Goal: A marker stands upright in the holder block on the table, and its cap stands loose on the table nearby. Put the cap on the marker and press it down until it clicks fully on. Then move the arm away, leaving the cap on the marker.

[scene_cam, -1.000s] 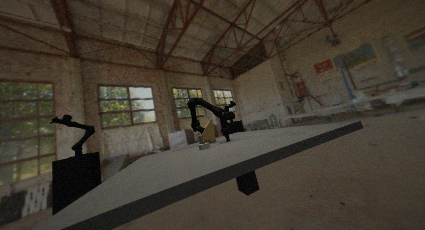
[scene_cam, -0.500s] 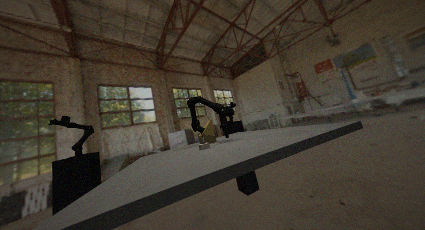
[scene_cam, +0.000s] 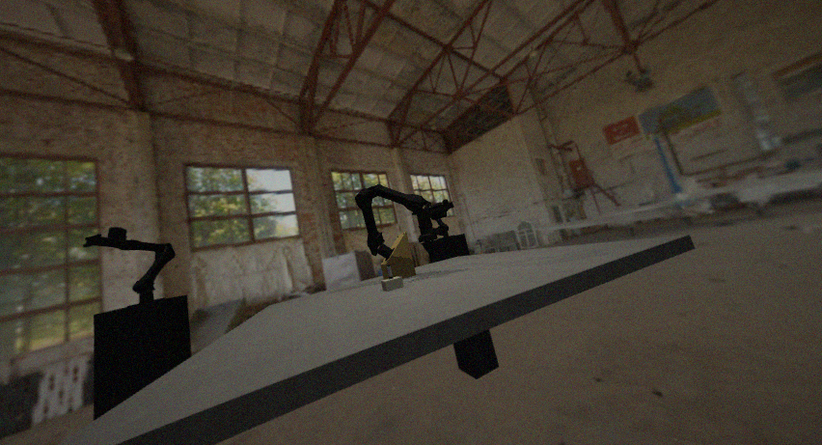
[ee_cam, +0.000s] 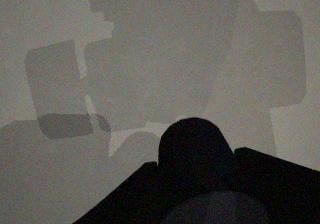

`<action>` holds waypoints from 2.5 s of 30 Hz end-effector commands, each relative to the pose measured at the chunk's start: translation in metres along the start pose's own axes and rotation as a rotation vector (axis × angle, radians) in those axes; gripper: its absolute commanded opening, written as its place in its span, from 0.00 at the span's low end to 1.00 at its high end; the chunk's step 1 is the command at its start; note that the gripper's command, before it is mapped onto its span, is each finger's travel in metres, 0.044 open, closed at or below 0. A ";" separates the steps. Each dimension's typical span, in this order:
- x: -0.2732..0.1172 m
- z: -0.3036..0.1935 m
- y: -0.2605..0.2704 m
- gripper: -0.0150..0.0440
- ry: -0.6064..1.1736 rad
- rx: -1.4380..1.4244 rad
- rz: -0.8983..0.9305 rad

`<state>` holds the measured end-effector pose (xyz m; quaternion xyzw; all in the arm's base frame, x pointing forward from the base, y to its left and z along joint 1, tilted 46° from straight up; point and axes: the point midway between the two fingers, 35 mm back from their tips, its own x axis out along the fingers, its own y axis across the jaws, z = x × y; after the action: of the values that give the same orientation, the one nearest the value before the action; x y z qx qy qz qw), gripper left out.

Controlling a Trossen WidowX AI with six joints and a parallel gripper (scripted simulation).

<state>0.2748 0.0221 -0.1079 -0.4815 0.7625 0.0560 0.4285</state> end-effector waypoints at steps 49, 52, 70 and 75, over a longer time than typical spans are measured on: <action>-0.051 -0.161 -0.144 0.25 0.007 0.005 -0.012; -0.050 -0.161 -0.144 0.25 0.007 0.005 -0.012; -0.028 -0.160 -0.145 0.25 0.006 0.005 -0.013; -0.020 -0.160 -0.145 0.25 0.006 0.005 -0.013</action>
<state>0.2970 -0.1171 0.0584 -0.4827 0.7607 0.0489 0.4312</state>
